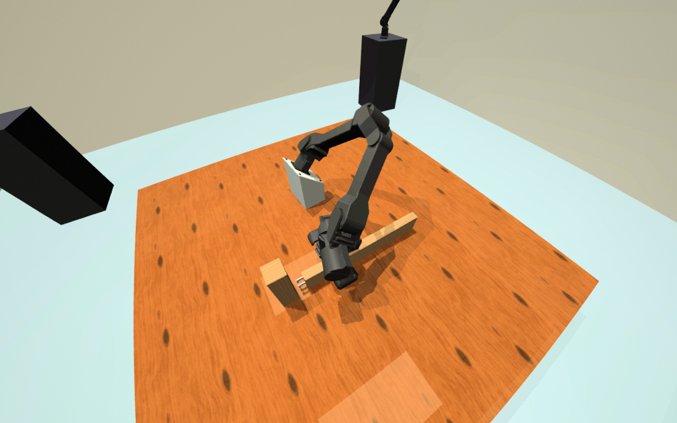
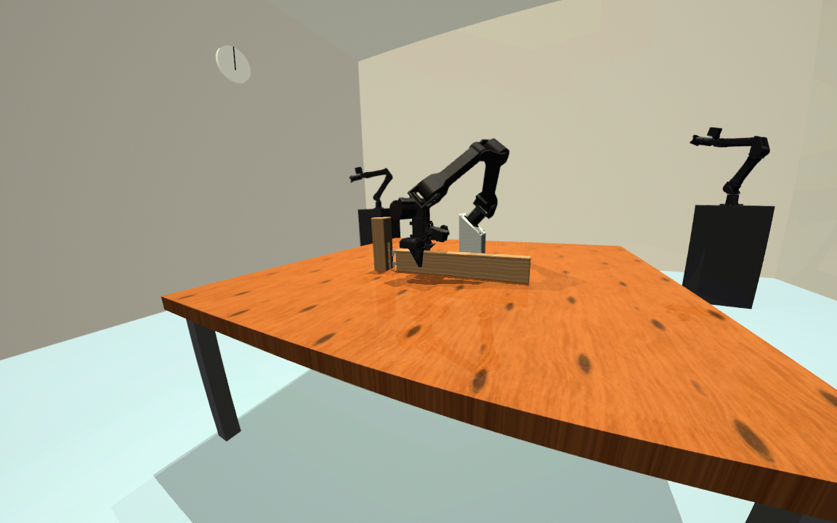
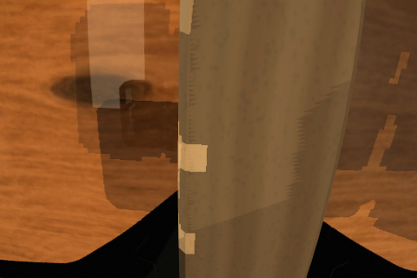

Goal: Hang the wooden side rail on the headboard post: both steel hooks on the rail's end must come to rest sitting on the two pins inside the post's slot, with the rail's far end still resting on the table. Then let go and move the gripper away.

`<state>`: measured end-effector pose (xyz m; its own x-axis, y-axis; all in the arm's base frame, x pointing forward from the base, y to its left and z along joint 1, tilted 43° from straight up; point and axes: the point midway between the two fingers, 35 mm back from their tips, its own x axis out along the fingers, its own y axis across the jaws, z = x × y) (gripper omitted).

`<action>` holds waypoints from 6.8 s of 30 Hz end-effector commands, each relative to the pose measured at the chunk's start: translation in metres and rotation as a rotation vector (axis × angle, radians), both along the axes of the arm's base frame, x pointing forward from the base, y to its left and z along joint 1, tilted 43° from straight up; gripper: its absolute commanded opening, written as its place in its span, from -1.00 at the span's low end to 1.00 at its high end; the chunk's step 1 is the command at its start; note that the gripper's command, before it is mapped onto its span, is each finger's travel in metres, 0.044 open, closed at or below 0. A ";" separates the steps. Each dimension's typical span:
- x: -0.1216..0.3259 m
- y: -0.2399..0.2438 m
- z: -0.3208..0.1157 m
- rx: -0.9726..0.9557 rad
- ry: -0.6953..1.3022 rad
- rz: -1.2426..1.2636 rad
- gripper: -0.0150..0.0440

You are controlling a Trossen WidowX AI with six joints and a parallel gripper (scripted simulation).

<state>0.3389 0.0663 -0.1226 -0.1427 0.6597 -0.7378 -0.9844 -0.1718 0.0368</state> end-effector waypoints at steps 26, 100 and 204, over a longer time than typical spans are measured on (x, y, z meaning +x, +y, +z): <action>0.001 -0.004 0.004 0.002 0.002 -0.008 -0.49; 0.003 -0.012 0.013 0.002 0.002 -0.008 -0.49; 0.007 -0.018 0.009 0.001 0.001 -0.008 -0.49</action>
